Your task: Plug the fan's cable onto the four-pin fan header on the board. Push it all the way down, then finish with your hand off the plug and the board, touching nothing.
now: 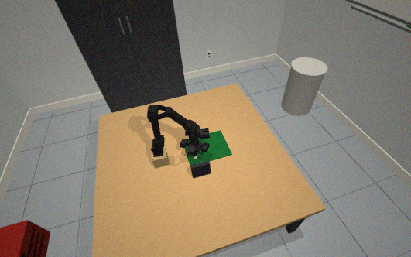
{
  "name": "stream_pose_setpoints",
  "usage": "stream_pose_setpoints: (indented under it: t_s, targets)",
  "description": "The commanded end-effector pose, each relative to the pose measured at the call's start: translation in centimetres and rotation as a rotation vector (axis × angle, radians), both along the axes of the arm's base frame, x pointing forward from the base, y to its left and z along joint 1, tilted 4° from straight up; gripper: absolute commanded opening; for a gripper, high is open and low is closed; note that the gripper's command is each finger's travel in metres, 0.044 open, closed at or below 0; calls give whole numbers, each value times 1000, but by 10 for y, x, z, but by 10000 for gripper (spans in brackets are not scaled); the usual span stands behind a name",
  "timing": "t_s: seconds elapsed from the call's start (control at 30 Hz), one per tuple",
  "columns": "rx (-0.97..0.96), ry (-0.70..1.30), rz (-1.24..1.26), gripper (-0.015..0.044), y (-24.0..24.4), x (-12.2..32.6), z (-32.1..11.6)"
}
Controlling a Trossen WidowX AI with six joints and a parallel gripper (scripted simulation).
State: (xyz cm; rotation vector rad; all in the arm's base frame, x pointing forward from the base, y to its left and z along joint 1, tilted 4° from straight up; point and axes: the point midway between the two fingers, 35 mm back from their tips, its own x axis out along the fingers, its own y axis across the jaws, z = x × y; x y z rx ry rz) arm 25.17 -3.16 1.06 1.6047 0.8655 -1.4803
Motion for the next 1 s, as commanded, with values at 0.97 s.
stream_pose_setpoints:
  t_s: [0.97]
  targets:
    - [3, 5, -6, 0, 0, -4, -5]
